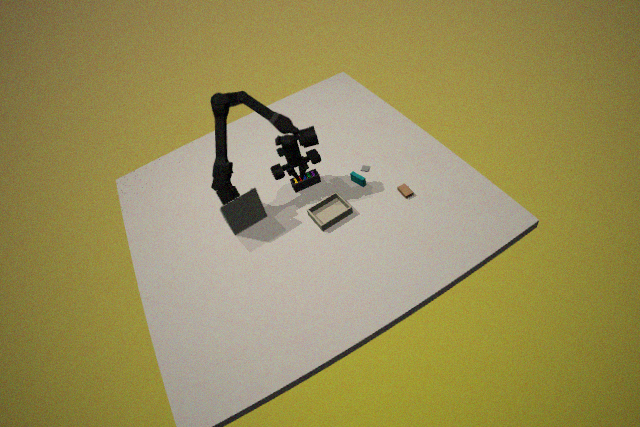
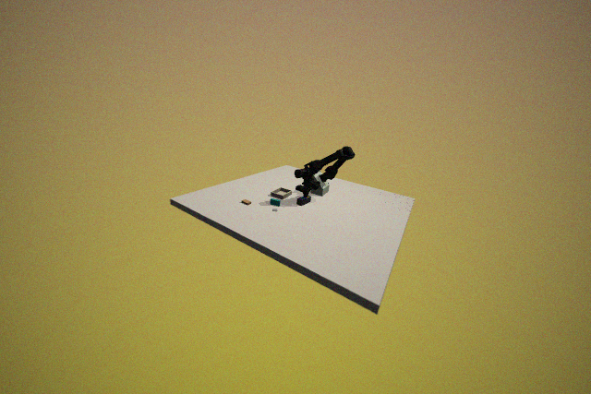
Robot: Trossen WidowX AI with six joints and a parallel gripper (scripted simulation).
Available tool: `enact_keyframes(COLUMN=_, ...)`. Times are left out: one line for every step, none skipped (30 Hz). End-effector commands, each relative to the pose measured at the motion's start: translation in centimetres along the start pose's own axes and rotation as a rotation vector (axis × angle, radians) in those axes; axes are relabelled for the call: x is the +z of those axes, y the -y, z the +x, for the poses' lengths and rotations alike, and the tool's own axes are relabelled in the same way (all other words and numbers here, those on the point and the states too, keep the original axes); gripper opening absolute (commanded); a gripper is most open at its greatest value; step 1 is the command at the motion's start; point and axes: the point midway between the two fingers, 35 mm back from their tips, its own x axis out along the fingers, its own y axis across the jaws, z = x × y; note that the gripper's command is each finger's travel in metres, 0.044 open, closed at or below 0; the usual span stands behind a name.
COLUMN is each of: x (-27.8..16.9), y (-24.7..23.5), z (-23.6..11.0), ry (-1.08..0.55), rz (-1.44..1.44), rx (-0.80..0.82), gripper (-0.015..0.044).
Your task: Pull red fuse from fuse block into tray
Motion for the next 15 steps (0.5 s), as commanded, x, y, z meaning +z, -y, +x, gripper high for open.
enact_keyframes(x=0.00, y=0.02, z=-0.12, ry=0.000, rz=0.000, rx=0.000, gripper=0.0000)
enact_keyframes(x=0.00, y=0.02, z=-0.17, ry=0.000, rz=0.000, rx=0.000, gripper=0.0000)
enact_keyframes(x=0.00, y=0.02, z=-0.22, ry=0.000, rz=0.000, rx=0.000, gripper=0.0000)
enact_keyframes(x=0.00, y=0.03, z=-0.27, ry=0.000, rz=0.000, rx=0.000, gripper=0.0000)
enact_keyframes(x=0.00, y=0.03, z=-0.31, ry=0.000, rz=0.000, rx=0.000, gripper=0.0000)
enact_keyframes(x=0.00, y=0.03, z=-0.36, ry=0.000, rz=0.000, rx=0.000, gripper=0.0000)
enact_keyframes(x=-0.01, y=0.04, z=-0.41, ry=0.000, rz=0.000, rx=0.000, gripper=0.0000)
enact_keyframes(x=-0.01, y=0.04, z=-0.46, ry=0.000, rz=0.001, rx=0.000, gripper=0.0000)
enact_keyframes(x=-0.01, y=0.04, z=-0.51, ry=0.000, rz=0.001, rx=0.000, gripper=0.0000)
enact_keyframes(x=-0.01, y=0.04, z=-0.55, ry=0.000, rz=0.001, rx=0.000, gripper=0.0000)
enact_keyframes(x=-0.01, y=0.05, z=-0.60, ry=0.000, rz=0.001, rx=0.000, gripper=0.0000)
enact_keyframes(x=-0.01, y=0.05, z=-0.65, ry=0.000, rz=0.001, rx=0.000, gripper=0.0000)
enact_keyframes(x=-0.01, y=0.05, z=-0.70, ry=0.000, rz=0.001, rx=0.000, gripper=0.0000)
enact_keyframes(x=-0.01, y=0.05, z=-0.75, ry=0.000, rz=0.001, rx=0.000, gripper=0.0000)
enact_keyframes(x=-0.01, y=0.06, z=-0.80, ry=0.000, rz=0.001, rx=0.000, gripper=0.0000)
